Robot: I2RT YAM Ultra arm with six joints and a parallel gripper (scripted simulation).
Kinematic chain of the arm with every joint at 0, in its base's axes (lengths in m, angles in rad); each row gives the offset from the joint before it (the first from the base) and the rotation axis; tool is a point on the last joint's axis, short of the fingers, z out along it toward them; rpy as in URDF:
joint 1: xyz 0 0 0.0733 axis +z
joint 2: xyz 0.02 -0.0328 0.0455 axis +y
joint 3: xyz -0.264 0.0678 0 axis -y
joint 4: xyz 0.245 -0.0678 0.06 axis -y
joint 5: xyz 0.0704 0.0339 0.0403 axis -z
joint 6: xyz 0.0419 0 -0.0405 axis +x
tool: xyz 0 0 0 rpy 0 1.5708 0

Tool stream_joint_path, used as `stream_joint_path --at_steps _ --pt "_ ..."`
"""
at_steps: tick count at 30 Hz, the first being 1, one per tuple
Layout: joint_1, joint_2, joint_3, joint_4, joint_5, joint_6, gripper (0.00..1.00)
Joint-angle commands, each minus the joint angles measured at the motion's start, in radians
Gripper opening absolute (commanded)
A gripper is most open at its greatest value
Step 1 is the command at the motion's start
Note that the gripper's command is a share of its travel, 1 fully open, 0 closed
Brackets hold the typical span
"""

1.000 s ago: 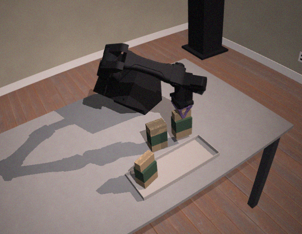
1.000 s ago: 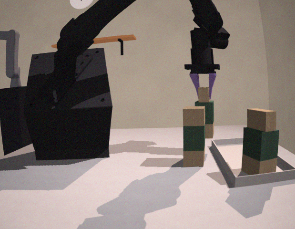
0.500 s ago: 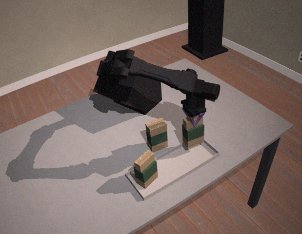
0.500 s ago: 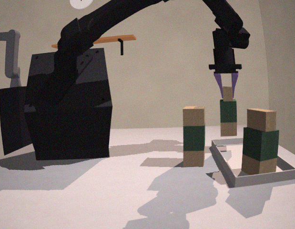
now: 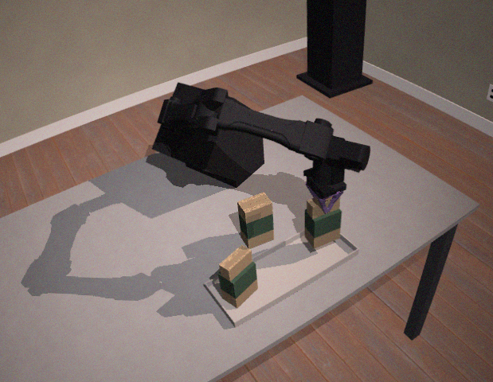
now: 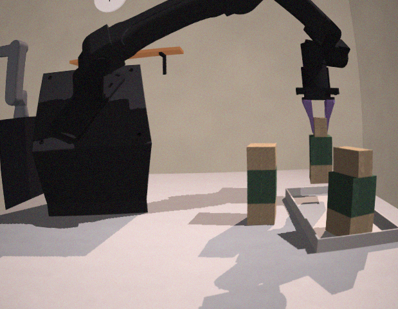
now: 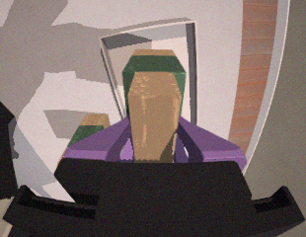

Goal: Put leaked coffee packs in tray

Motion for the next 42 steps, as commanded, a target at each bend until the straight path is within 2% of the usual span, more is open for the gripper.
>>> stream_joint_path --at_steps 1,9,27,30,35,37,38,39,42 --pt "0.025 0.015 0.053 -0.059 0.000 -0.008 0.26" --pt "0.023 0.015 0.082 -0.077 0.000 -0.007 0.26" --pt "0.022 0.017 0.083 -0.076 0.000 -0.011 0.26" --pt "0.011 0.020 0.039 -0.044 0.001 -0.016 0.26" --pt "0.002 0.028 0.017 -0.011 0.003 -0.032 0.26" --pt "0.002 0.028 0.017 -0.011 0.003 -0.032 0.26" --pt "0.003 0.016 0.049 0.001 0.002 -0.036 0.26" --pt "0.000 0.020 0.014 0.007 0.003 -0.041 0.26" --pt "-0.021 0.031 -0.009 0.035 0.001 -0.055 0.26"
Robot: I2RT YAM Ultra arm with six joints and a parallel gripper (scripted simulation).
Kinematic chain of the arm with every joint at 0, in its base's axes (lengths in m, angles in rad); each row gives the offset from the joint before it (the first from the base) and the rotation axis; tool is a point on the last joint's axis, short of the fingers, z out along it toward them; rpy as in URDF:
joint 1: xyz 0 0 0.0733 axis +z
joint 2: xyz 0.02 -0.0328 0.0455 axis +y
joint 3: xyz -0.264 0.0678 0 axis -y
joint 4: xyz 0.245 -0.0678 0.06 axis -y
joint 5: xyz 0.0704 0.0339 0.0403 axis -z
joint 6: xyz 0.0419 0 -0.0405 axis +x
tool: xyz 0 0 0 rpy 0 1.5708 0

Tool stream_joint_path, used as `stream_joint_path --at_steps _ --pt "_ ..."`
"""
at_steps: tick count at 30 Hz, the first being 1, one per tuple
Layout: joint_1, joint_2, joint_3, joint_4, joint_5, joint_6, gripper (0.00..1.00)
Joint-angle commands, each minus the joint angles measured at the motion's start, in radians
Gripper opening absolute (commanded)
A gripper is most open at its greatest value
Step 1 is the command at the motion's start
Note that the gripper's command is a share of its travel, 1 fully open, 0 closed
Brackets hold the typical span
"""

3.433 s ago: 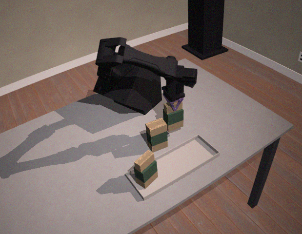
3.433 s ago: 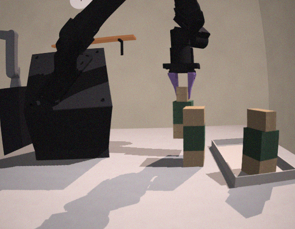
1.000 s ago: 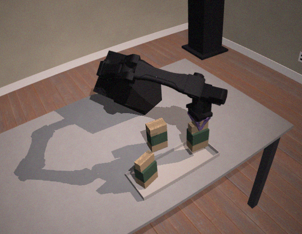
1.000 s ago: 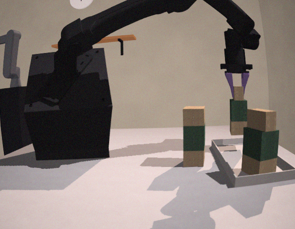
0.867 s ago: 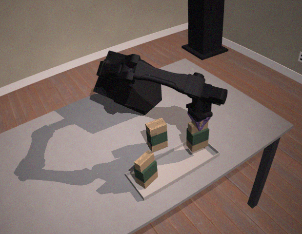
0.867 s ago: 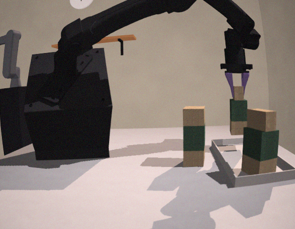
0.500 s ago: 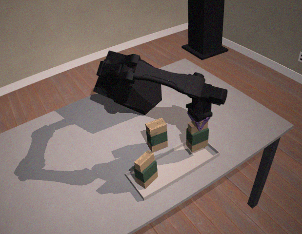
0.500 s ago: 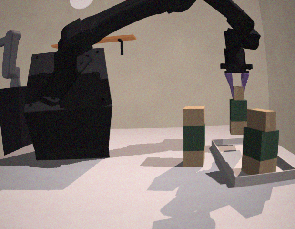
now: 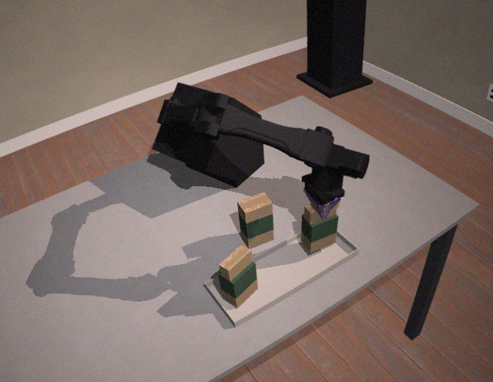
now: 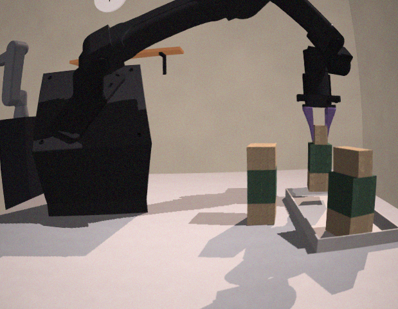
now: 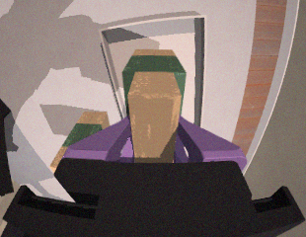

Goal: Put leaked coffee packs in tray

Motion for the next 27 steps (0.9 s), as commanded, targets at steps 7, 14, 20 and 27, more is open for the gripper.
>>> stream_joint_path --at_steps 7,14,20,27 --pt "-0.003 0.000 -0.035 0.104 0.001 -0.053 0.26" --pt "-0.012 0.014 -0.053 0.130 -0.002 -0.067 0.26" --pt "-0.014 0.009 -0.057 0.136 -0.002 -0.071 0.26" --pt "-0.014 0.009 -0.057 0.136 -0.002 -0.068 0.26"
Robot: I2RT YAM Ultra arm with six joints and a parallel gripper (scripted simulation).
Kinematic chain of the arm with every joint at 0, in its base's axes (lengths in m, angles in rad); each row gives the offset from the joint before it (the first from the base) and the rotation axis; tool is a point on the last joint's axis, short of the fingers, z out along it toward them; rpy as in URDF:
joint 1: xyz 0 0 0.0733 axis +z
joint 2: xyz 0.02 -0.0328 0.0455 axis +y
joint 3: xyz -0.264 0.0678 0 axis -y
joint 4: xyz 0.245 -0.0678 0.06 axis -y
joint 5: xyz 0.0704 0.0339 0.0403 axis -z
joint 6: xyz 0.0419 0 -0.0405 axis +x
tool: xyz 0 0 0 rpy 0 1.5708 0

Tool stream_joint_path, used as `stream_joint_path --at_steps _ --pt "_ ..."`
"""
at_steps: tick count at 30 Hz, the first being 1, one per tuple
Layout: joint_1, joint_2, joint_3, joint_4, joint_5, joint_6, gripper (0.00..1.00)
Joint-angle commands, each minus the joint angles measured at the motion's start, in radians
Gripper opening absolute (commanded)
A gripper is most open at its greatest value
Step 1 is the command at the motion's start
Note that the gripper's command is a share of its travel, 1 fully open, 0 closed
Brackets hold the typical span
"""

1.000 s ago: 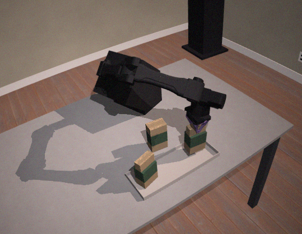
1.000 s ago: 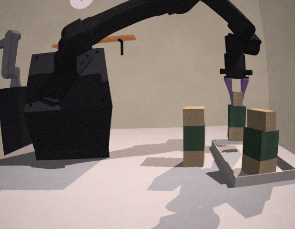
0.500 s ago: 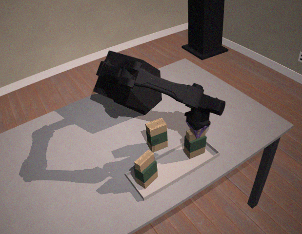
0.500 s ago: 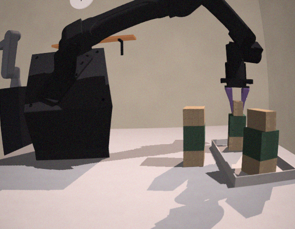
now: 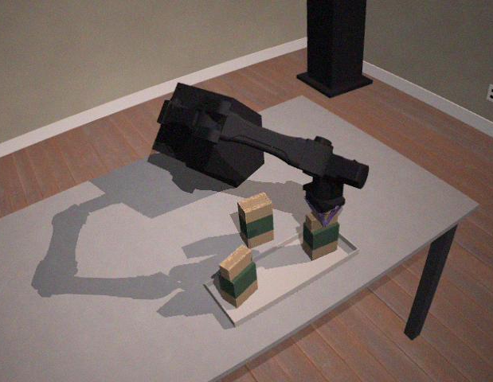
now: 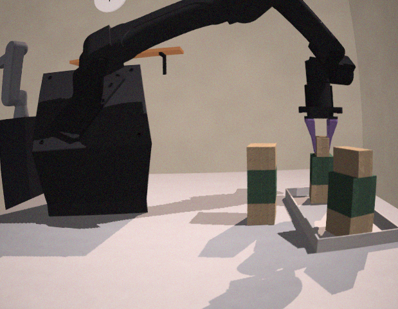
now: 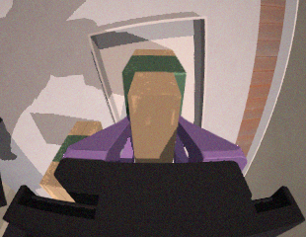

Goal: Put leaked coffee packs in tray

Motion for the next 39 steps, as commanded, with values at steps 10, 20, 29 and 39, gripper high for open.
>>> stream_joint_path --at_steps 10,20,29,39 --pt "0.024 -0.004 -0.011 0.013 -0.005 -0.005 0.26" --pt "0.024 -0.004 -0.011 0.013 -0.005 -0.005 0.26" --pt "0.024 -0.004 -0.011 0.013 -0.005 -0.005 0.79" --pt "0.024 -0.004 -0.011 0.012 -0.005 -0.005 0.79"
